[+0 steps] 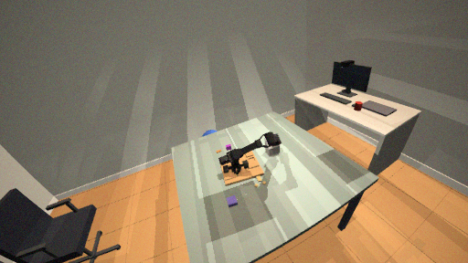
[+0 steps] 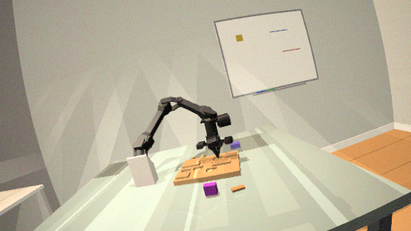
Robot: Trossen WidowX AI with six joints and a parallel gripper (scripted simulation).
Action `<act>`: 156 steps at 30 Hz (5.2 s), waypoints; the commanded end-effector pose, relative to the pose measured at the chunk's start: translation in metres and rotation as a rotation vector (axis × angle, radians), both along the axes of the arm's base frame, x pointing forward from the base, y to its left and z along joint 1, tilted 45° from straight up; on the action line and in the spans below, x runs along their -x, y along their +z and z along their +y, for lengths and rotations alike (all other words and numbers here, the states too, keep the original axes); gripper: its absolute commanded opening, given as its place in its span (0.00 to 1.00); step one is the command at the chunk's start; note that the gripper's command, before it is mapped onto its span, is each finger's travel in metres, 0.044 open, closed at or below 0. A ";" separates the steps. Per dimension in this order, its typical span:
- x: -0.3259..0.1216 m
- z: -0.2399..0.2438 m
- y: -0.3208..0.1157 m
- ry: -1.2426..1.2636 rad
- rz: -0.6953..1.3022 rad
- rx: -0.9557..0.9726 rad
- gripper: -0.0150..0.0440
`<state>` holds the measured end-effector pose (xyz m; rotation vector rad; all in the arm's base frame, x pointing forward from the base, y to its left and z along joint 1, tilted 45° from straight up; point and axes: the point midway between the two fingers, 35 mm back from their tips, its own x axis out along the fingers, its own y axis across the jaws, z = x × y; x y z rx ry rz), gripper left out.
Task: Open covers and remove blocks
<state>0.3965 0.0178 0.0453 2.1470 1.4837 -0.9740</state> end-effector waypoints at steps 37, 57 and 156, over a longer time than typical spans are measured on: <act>0.005 -0.008 0.009 -0.067 0.069 -0.018 0.25; 0.013 -0.036 0.038 -0.074 0.077 -0.018 0.50; 0.000 0.003 -0.001 1.039 -0.989 0.314 0.44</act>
